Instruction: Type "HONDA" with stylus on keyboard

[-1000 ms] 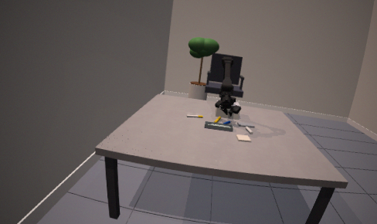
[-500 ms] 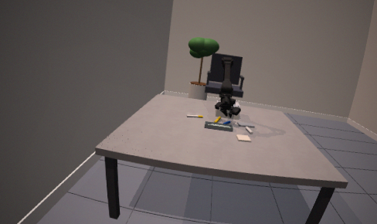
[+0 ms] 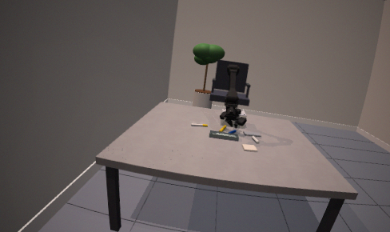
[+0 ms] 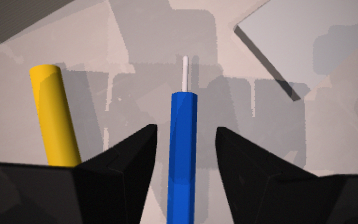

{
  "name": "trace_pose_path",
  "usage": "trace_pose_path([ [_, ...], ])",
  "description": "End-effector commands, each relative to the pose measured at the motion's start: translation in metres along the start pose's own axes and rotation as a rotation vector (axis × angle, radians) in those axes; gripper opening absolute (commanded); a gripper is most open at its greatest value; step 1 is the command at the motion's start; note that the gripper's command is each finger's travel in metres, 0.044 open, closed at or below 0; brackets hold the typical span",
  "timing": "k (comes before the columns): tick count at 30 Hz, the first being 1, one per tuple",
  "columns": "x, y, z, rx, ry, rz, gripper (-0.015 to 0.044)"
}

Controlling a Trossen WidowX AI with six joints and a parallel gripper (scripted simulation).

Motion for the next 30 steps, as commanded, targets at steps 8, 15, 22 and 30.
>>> trace_pose_path([
  [8,-0.004,0.001,-0.008,-0.002,-0.004,0.003,0.015],
  [15,-0.007,0.002,-0.013,-0.001,-0.004,0.003,0.015],
  [22,-0.009,0.003,-0.018,-0.001,-0.004,0.003,0.015],
  [30,-0.012,0.004,-0.023,-0.001,-0.005,0.003,0.015],
])
Point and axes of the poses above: the point midway between the two fingers, 35 mm back from their tips, its own z axis back along the fingers, its own y axis across the jaws, x = y × z, the point moved 8 cm from there along z, back along the fingers, and after that the axes turned 15 degrees about z, right-handed, at the moved point
